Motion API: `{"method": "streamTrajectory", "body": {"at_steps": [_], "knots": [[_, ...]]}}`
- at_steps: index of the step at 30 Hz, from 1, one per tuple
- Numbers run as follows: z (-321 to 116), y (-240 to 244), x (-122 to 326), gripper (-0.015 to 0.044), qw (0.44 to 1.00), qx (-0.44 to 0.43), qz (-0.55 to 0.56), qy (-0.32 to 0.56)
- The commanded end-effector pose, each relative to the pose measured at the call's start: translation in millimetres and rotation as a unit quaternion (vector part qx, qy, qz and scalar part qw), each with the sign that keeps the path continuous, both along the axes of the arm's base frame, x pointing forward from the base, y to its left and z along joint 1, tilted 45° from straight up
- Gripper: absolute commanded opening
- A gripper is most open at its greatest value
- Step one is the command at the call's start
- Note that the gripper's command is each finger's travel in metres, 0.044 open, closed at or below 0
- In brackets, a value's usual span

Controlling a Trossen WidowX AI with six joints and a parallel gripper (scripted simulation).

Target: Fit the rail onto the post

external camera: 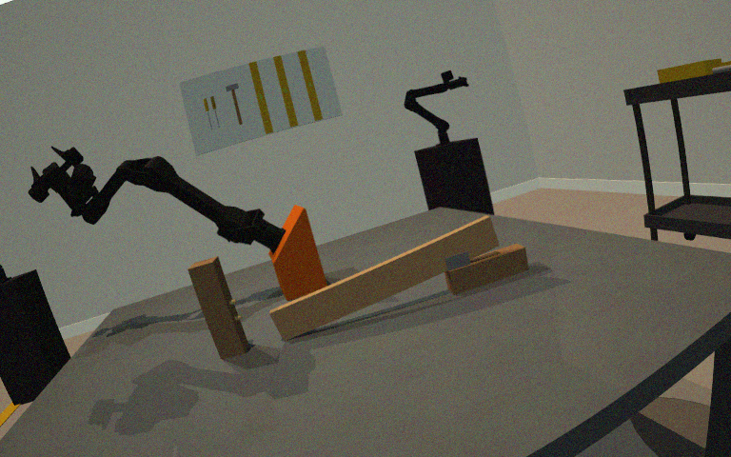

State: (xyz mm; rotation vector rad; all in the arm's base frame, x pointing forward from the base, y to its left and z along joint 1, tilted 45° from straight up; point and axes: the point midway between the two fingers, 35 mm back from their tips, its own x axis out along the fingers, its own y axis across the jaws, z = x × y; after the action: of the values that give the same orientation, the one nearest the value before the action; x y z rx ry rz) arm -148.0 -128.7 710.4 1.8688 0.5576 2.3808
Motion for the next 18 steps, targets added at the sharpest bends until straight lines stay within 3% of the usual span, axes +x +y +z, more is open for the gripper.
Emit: {"method": "streamTrajectory", "body": {"at_steps": [1,10,18], "knots": [[-0.1,-1.0,-0.2,0.0426,1.0,0.001,0.001,-0.001],[-18.0,-88.0,-2.3,0.044,0.989,0.101,0.09,-0.066],[-46.9,-166.6,33.8,0.044,0.959,0.195,0.188,-0.085]]}}
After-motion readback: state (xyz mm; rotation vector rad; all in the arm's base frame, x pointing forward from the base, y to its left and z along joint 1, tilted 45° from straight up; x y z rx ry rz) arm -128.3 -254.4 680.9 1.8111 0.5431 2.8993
